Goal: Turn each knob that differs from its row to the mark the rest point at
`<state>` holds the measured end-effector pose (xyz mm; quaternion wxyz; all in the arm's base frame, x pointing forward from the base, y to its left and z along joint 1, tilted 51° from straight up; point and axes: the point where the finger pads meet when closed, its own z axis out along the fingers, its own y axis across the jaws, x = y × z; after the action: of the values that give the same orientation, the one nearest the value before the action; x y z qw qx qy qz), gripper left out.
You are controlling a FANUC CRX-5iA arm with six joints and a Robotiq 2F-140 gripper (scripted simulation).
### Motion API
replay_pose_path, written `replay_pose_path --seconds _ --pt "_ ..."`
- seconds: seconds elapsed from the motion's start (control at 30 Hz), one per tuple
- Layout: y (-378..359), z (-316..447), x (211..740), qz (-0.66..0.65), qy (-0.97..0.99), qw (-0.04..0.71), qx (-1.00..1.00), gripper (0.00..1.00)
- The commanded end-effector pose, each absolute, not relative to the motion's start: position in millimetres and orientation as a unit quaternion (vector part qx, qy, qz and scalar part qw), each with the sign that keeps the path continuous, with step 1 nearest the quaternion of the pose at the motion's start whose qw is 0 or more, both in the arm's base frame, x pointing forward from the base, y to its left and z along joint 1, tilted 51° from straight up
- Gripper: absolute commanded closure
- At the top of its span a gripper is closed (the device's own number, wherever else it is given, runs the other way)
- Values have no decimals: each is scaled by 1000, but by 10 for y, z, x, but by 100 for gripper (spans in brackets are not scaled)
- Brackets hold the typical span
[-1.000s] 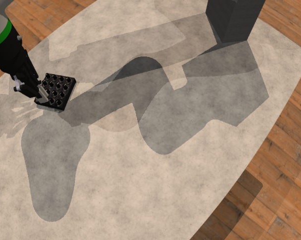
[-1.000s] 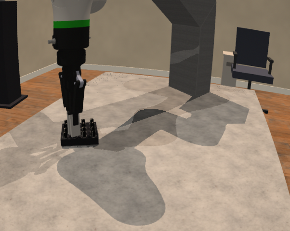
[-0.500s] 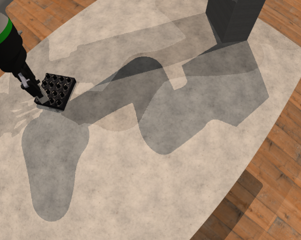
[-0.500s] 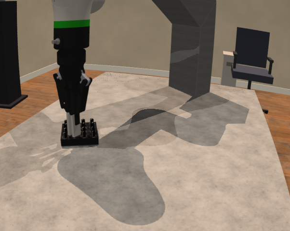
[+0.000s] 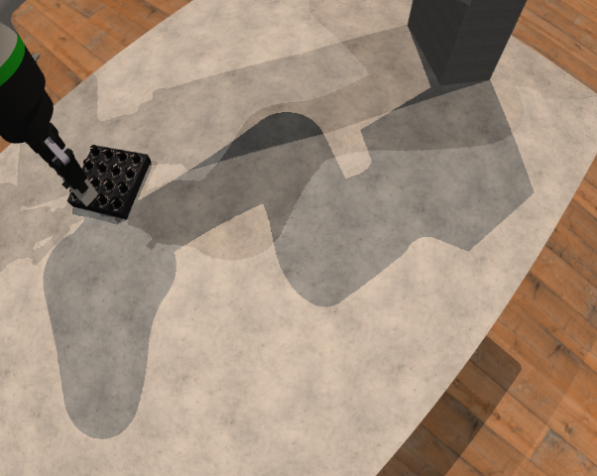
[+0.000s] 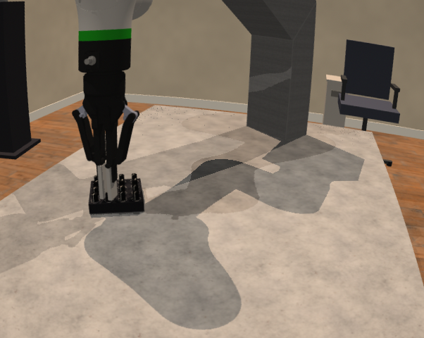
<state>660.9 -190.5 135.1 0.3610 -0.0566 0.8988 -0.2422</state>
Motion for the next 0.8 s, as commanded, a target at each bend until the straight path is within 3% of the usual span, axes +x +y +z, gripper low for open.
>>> replay_pose_path --seconds 0.0,0.77 --pt "-1903 1354 6610 -259 898 341 -96 95" --pt "-1903 1354 6610 -309 873 297 -233 95"
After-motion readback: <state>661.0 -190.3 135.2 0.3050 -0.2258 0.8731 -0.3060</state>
